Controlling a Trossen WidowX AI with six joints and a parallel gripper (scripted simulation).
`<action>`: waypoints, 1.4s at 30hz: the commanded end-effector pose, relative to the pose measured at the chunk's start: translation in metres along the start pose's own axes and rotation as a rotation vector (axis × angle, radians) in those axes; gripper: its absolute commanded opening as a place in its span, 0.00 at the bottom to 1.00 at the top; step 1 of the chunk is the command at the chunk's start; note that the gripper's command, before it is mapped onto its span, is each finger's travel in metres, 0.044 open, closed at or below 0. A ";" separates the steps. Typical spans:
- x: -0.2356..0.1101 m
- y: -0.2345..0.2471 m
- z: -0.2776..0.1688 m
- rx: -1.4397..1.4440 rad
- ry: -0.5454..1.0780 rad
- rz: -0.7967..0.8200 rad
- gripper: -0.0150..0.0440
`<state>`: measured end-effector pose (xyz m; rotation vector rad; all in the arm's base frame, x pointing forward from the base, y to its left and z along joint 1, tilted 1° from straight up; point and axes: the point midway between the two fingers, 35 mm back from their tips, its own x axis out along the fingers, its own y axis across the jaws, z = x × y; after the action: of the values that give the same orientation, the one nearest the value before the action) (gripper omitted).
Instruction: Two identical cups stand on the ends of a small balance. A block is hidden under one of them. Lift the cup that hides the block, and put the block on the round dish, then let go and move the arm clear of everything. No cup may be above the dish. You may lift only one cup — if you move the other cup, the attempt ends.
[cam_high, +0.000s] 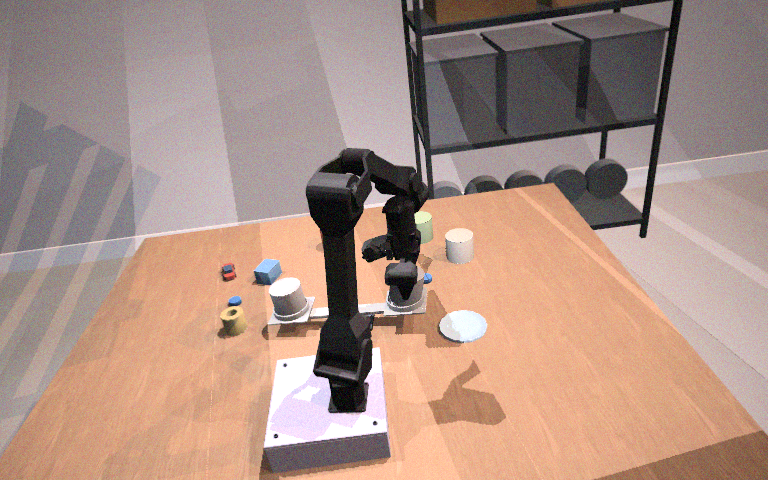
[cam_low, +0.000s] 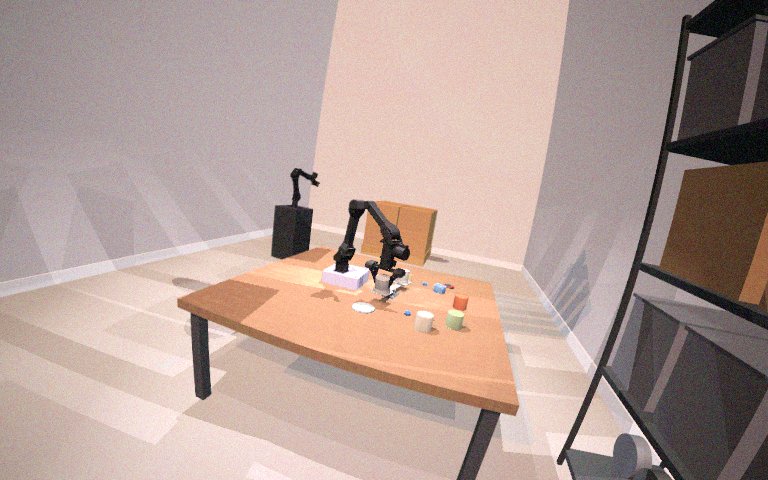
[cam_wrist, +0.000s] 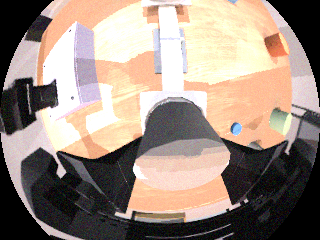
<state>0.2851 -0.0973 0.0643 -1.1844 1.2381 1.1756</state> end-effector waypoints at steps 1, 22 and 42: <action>-0.010 -0.004 -0.003 0.000 0.015 -0.022 0.25; -0.037 -0.004 -0.003 0.000 0.015 -0.022 0.25; -0.063 -0.001 -0.002 0.000 0.015 -0.022 0.25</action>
<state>0.2860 -0.0981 0.1197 -1.1967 1.2353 1.1636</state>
